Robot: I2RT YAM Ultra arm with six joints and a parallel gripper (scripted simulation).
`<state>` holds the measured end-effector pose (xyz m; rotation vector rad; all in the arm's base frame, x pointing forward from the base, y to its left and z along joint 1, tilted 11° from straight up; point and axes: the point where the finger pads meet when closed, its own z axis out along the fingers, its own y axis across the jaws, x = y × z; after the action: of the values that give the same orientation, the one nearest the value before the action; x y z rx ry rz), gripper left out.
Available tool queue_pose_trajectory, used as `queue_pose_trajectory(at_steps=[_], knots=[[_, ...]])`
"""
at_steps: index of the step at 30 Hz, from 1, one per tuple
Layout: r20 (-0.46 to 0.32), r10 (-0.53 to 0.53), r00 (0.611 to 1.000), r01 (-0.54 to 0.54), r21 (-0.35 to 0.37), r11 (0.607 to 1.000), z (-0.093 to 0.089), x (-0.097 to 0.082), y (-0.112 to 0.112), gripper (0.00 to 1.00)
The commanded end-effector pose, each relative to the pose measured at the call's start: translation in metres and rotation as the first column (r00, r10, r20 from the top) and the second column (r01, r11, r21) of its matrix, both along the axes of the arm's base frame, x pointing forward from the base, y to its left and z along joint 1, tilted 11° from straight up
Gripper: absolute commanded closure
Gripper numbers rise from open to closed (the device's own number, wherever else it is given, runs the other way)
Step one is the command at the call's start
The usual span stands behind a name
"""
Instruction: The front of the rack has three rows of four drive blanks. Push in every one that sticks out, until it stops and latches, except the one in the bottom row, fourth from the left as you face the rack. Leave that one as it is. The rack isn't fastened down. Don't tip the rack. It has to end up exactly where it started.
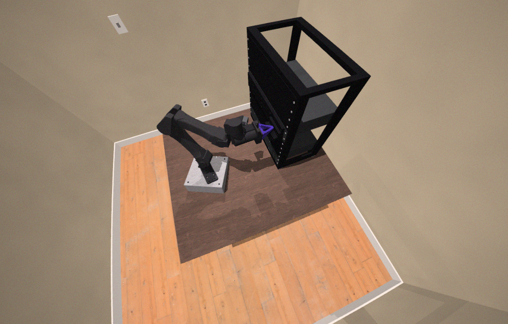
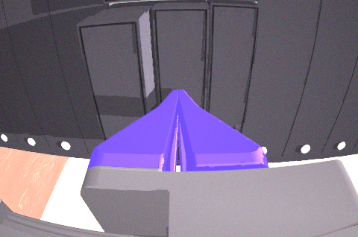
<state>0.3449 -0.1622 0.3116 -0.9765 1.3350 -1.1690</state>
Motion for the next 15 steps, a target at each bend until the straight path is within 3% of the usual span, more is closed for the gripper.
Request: queue_pose_trajectory(at_steps=[1, 15], knots=[[0.05, -0.055, 0.997, 0.057, -0.036, 0.998, 0.0235, 0.0057, -0.0151, 1.0], [0.05, -0.066, 0.997, 0.068, -0.035, 0.997, 0.0254, 0.006, -0.0224, 1.0]])
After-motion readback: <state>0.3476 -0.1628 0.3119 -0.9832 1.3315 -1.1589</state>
